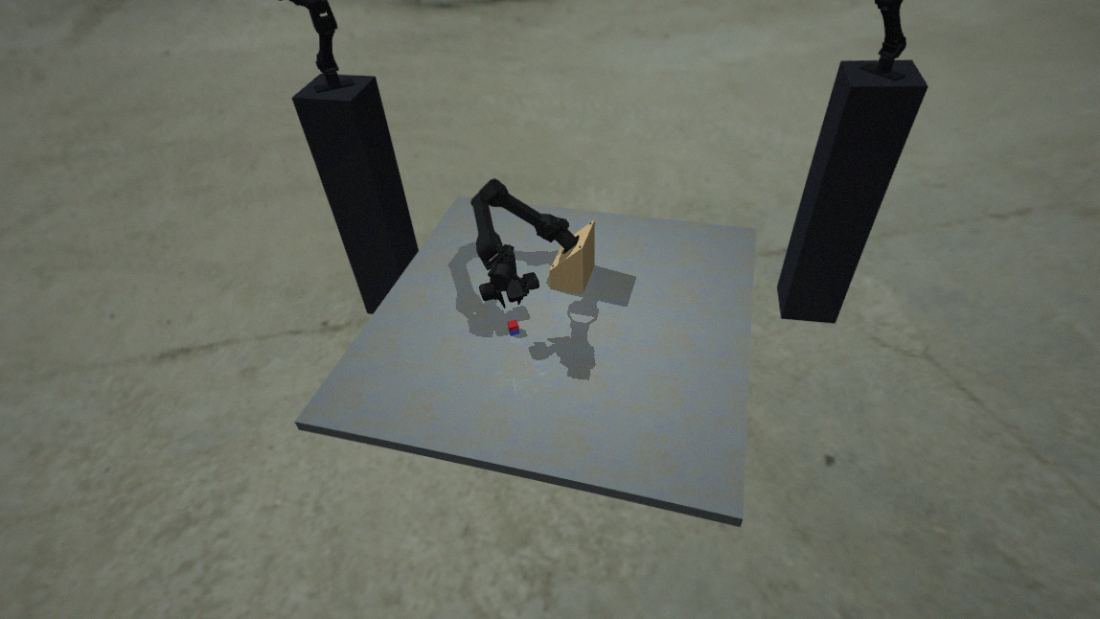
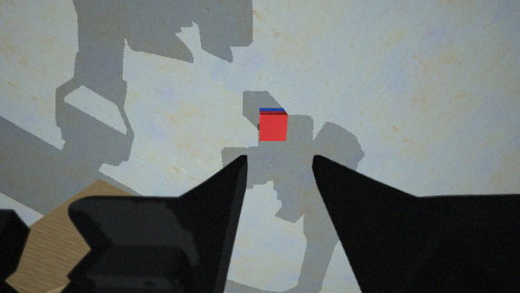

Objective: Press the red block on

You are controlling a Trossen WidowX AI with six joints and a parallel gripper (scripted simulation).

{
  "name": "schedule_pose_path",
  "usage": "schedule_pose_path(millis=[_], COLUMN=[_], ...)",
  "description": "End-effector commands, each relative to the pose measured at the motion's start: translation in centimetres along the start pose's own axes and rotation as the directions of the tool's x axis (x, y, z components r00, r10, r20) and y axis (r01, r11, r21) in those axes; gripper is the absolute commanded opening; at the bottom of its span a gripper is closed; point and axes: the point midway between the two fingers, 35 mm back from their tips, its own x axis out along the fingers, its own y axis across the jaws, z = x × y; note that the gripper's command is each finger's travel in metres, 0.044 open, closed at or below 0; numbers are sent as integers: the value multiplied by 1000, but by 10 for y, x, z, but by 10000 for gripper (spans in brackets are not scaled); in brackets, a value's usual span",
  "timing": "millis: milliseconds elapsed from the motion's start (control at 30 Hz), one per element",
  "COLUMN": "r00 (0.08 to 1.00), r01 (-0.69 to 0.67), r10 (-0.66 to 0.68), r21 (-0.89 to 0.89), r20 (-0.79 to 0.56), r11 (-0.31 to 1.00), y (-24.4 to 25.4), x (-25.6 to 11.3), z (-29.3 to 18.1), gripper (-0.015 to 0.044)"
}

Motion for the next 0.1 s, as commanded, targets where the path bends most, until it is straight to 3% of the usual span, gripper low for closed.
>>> schedule_pose_path(millis=[0, 67], r00=[1000, 1000], r01=[-2, -2], r10=[2, 2], r21=[7, 7], r20=[-3, -3], r11=[1000, 1000], y=[0, 0], x=[-1, -1], z=[0, 0], gripper=[220, 220])
